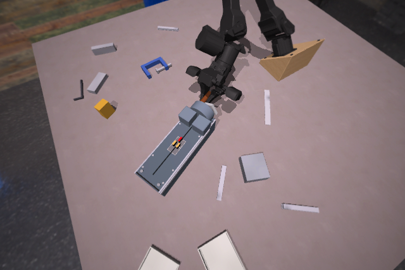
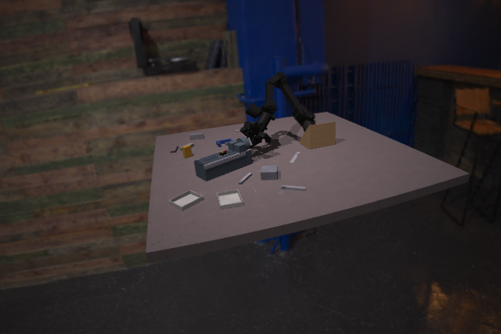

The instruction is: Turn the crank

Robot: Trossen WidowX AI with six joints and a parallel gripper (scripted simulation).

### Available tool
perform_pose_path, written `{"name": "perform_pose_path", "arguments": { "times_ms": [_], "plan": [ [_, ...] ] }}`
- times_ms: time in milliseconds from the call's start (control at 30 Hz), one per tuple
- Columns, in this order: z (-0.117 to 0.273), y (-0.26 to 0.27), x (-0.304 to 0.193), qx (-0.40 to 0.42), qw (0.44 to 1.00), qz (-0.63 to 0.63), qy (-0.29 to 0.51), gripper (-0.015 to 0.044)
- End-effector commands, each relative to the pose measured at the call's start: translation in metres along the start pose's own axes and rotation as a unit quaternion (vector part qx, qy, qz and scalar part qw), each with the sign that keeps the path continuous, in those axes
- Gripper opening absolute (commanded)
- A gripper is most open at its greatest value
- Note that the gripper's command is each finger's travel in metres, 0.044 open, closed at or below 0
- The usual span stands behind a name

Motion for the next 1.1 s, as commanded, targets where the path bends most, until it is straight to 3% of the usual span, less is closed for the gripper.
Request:
{"name": "perform_pose_path", "arguments": {
  "times_ms": [0, 1067],
  "plan": [
    [-0.006, 0.003, -0.007, 0.003, 1.0, 0.001, 0.006, 0.0],
    [-0.012, 0.018, -0.016, 0.003, 1.0, 0.001, 0.006, 0.0]
  ]
}}
Point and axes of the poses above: the point midway between the two fingers, 35 mm back from their tips, its own z axis back along the fingers, its own y axis across the jaws, x = y × z, the point moved 1 cm from there along z, back along the fingers, and after that the axes turned 12 degrees about -z, right-handed, at the moved point
